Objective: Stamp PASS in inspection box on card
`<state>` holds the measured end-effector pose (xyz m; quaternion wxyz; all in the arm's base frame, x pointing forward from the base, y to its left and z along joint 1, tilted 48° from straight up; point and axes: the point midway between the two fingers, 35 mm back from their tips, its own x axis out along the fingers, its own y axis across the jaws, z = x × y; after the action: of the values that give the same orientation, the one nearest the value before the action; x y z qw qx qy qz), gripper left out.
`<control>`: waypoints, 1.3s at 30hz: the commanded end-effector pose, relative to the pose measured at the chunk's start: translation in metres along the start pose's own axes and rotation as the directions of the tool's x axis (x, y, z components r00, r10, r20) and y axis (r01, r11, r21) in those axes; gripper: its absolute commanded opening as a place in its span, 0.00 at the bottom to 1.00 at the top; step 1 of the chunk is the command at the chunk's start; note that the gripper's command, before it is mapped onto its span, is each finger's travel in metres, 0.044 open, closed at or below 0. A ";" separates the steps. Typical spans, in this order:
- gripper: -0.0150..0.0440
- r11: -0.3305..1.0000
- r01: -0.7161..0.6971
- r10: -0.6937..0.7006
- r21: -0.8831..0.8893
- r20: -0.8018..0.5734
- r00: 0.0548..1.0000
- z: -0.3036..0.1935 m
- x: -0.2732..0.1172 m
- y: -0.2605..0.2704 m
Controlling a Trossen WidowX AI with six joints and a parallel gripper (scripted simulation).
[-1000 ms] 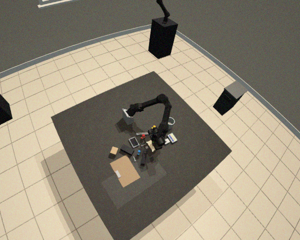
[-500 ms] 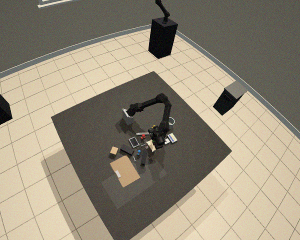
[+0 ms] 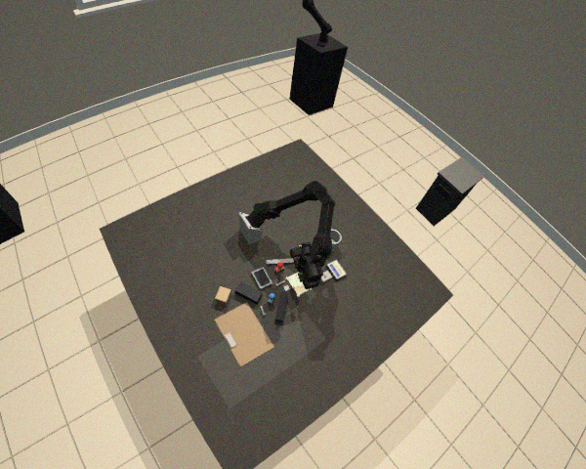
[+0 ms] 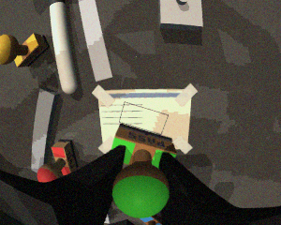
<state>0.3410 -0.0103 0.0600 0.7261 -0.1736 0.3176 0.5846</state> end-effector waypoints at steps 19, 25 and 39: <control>0.25 1.000 0.001 -0.001 -0.014 -0.002 1.000 0.093 -0.014 0.021; 0.25 1.000 0.000 0.000 -0.014 -0.001 1.000 0.098 -0.013 0.023; 0.25 1.000 0.001 -0.001 -0.014 -0.002 1.000 0.098 0.009 0.021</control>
<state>0.3469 0.0578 0.1333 0.7251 -0.1831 0.3128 0.5855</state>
